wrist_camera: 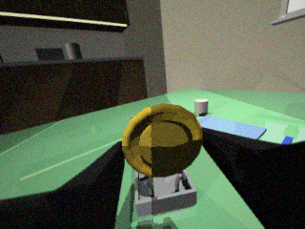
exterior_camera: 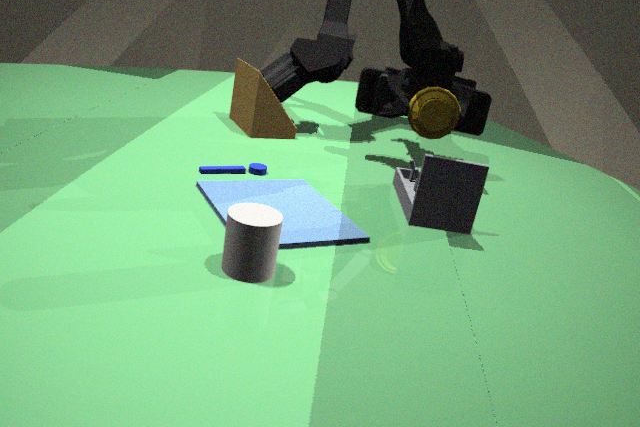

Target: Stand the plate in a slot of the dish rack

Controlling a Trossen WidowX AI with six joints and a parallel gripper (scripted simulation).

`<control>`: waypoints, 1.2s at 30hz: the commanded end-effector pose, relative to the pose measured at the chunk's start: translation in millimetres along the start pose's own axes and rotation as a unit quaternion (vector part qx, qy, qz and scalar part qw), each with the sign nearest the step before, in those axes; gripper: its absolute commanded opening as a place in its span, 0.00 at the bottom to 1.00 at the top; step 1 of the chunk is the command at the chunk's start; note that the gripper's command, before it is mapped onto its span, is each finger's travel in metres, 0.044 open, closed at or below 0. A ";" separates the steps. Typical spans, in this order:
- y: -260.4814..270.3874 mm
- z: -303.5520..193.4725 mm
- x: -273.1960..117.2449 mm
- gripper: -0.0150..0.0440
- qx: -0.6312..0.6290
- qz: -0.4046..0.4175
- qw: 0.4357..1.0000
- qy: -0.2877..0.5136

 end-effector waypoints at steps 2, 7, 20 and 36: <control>-0.1 1.3 -0.9 0.25 0.005 0.004 1.000 -0.007; 0.8 -1.8 0.7 0.25 0.005 0.004 1.000 -0.006; 6.6 -27.0 18.8 0.25 0.008 0.005 1.000 -0.005; 6.0 -28.2 34.8 0.25 0.012 0.006 1.000 -0.007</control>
Point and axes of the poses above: the point midway between the two fingers, 35 mm back from their tips, its own x axis out along the fingers, its own y axis across the jaws, z = x × y, the point moved 2 cm from there along -x, back along the fingers, and after that the axes turned 9 degrees about -x, right-handed, at the moved point
